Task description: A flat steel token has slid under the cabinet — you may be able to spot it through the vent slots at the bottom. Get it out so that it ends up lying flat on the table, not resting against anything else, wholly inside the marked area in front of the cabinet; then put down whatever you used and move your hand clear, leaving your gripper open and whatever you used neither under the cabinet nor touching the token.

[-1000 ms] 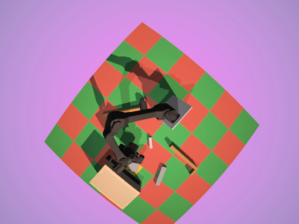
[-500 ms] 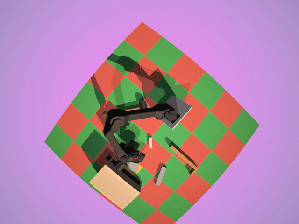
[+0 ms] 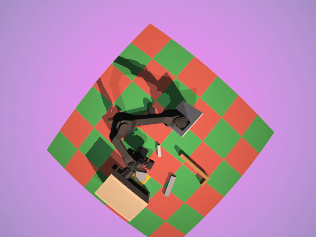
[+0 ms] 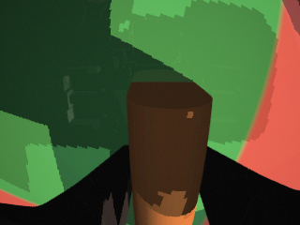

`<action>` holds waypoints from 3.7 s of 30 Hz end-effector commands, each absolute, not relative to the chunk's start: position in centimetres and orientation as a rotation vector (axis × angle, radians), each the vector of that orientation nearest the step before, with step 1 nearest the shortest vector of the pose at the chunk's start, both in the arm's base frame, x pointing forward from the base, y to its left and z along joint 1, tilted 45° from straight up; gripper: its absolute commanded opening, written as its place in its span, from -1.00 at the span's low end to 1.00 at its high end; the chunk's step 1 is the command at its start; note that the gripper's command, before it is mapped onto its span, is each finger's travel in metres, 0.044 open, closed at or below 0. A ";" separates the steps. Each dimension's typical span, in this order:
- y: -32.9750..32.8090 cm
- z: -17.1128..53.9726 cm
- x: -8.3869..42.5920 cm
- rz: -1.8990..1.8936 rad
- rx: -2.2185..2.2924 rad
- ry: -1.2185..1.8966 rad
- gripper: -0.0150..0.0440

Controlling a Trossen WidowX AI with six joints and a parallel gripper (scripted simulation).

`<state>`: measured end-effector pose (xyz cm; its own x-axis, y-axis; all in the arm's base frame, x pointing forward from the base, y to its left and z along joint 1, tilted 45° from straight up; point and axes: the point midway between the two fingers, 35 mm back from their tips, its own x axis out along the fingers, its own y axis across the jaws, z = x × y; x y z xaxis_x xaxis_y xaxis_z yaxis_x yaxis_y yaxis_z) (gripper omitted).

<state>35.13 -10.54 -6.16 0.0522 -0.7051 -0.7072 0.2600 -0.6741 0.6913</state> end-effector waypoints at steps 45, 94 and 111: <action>-12.1 -5.2 30.0 -1.721 1.604 -0.449 -0.49; -13.8 -3.8 24.7 -1.723 1.600 -0.448 -0.49; -14.3 -3.2 24.3 -1.716 1.598 -0.444 -0.49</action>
<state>24.24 -14.22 -3.35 0.0460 -0.7085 -0.7042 0.2676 -0.6705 0.6920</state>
